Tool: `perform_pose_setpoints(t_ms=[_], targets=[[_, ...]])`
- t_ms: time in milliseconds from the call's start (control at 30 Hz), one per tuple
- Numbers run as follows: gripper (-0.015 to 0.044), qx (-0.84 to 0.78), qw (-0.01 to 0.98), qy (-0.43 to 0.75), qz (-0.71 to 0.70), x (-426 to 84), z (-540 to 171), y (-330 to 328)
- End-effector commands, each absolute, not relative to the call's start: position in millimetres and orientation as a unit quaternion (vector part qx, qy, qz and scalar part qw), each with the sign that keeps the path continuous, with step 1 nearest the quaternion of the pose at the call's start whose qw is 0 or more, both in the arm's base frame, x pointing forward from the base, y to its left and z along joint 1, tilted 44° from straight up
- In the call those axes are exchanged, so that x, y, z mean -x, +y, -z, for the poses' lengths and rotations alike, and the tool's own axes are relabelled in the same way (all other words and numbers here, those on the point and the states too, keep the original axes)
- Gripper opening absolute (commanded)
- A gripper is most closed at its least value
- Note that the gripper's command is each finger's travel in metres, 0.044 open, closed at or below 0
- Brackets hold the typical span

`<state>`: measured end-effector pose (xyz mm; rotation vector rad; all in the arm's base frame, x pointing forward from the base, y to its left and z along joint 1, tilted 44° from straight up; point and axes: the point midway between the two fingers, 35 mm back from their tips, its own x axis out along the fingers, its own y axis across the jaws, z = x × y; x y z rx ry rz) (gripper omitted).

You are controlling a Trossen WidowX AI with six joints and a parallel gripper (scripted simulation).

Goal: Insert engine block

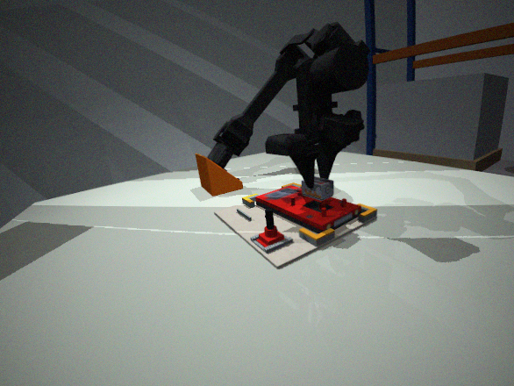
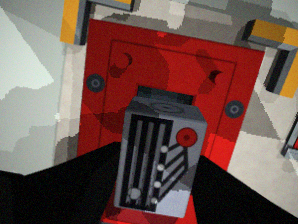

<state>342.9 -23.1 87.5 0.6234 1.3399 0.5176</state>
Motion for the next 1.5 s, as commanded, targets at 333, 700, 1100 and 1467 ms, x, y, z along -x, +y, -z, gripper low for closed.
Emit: perform_pose_setpoints(t_ms=[333, 700, 1100, 1467], targets=[[0.0159, -0.295, 0.703, 0.607, -0.223, -342.3, -87.3, -22.2], [0.0159, -0.305, 0.699, 0.61, -0.215, -342.4, -87.5, -21.7], [0.0159, -0.294, 0.703, 0.607, -0.224, -342.5, -87.5, -21.6], [0.0159, -0.285, 0.707, 0.604, -0.232, -343.1, -86.1, -19.9]])
